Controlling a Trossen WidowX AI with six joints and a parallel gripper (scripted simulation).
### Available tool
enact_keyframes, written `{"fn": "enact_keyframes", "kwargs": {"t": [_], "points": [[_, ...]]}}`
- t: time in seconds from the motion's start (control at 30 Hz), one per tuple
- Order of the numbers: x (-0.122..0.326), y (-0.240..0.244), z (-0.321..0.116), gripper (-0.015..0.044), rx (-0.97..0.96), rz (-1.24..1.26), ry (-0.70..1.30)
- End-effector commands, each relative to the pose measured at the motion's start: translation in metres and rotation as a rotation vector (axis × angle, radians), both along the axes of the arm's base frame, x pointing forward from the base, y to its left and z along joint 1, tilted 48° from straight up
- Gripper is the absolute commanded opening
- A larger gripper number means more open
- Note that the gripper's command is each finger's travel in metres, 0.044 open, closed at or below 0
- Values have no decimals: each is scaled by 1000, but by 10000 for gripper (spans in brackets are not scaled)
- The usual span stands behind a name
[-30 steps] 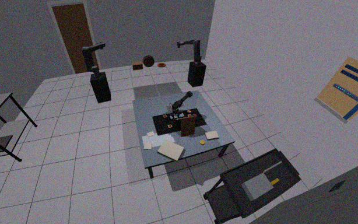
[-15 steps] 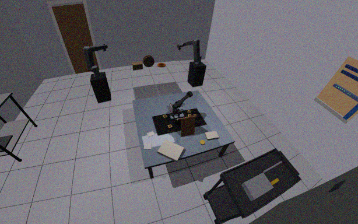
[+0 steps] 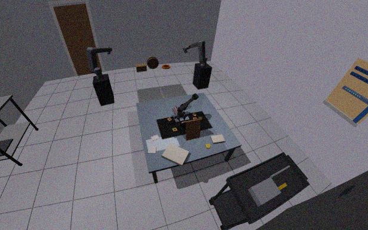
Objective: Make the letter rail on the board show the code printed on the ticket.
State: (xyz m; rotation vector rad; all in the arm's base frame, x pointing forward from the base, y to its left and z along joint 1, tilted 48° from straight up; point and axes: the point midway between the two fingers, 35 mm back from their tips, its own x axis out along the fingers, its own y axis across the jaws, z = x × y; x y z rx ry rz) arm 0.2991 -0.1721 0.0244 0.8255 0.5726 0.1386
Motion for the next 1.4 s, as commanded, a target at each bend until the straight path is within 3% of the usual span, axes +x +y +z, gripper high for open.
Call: {"fn": "enact_keyframes", "kwargs": {"t": [0.0,1.37], "points": [[0,0,0,0,2,-5,3],[3,15,16,0,3,-5,3]]}}
